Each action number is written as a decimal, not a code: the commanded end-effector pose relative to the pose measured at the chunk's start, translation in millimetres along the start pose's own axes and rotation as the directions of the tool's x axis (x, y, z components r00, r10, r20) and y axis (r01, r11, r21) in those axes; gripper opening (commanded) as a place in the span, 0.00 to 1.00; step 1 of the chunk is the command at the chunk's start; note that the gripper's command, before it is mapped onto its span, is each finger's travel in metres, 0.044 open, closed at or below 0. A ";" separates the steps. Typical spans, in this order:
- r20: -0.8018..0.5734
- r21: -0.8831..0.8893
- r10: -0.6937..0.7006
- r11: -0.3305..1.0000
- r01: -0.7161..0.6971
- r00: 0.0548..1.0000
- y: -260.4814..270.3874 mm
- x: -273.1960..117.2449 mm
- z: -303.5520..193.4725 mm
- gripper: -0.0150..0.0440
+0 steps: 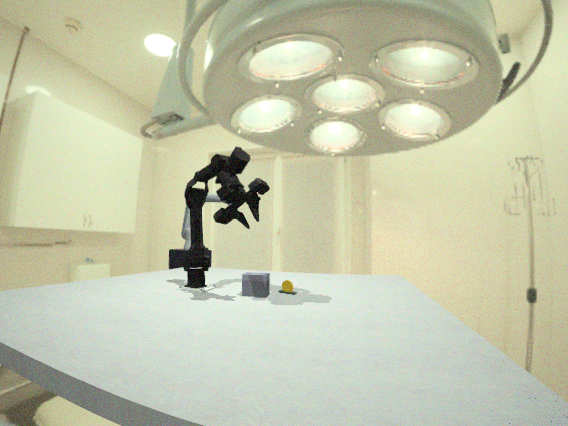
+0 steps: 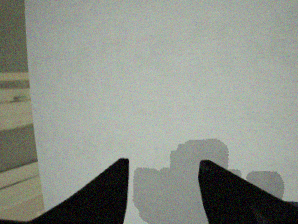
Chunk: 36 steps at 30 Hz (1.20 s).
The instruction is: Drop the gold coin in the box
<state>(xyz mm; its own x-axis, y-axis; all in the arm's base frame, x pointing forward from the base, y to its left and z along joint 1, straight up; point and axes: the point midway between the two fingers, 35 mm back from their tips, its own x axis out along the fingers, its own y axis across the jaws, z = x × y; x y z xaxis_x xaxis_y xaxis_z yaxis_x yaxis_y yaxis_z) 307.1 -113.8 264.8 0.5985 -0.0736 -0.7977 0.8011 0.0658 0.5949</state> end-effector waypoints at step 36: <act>-0.109 -0.978 -0.575 0.209 0.017 0.811 -58.9 132.0 -244.3 0.53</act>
<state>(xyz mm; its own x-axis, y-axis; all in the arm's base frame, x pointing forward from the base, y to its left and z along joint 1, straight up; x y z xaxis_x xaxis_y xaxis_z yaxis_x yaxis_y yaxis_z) 337.8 117.0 103.5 0.0233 0.0137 -0.9996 0.1717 0.9850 0.0175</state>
